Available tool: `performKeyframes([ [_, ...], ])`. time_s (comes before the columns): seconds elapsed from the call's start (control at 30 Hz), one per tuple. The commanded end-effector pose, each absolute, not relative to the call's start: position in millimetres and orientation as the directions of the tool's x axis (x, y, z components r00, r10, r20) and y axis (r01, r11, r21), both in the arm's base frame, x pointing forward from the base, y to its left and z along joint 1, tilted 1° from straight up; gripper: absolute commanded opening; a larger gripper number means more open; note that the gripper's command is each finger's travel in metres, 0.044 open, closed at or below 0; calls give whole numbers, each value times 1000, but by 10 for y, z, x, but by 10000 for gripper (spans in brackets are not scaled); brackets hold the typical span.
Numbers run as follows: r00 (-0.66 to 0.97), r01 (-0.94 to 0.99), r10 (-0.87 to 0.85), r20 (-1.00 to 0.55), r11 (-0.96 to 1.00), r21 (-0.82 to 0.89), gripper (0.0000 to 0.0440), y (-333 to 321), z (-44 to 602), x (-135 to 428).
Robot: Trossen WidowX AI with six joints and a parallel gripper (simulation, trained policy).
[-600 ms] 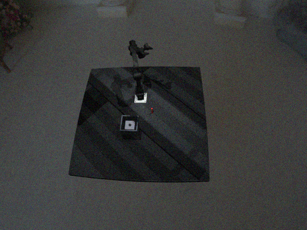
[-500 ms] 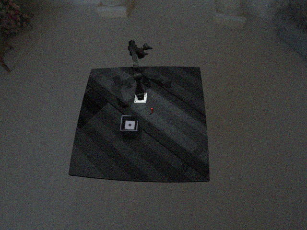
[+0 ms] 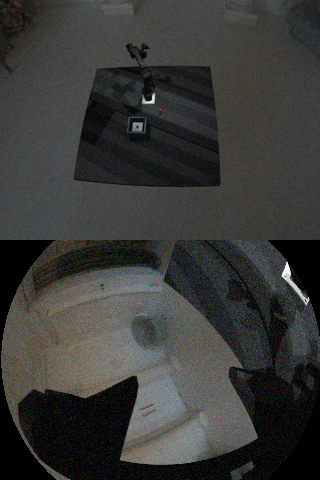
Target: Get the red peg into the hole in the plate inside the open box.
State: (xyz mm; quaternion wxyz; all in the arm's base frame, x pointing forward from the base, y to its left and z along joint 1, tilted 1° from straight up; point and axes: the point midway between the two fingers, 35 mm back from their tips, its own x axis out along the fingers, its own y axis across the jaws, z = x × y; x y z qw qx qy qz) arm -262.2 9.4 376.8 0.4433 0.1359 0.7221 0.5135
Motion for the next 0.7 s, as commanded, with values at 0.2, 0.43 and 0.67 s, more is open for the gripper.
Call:
performKeyframes([
  [0.2,-671,-464,496,-551,299,834,440,-426,3613,-2499],
  [0.43,-725,-573,365,-584,149,806,440,-812,3518,-2349],
  [0.67,-756,-634,229,-613,-26,773,440,-1161,3436,-2140],
])
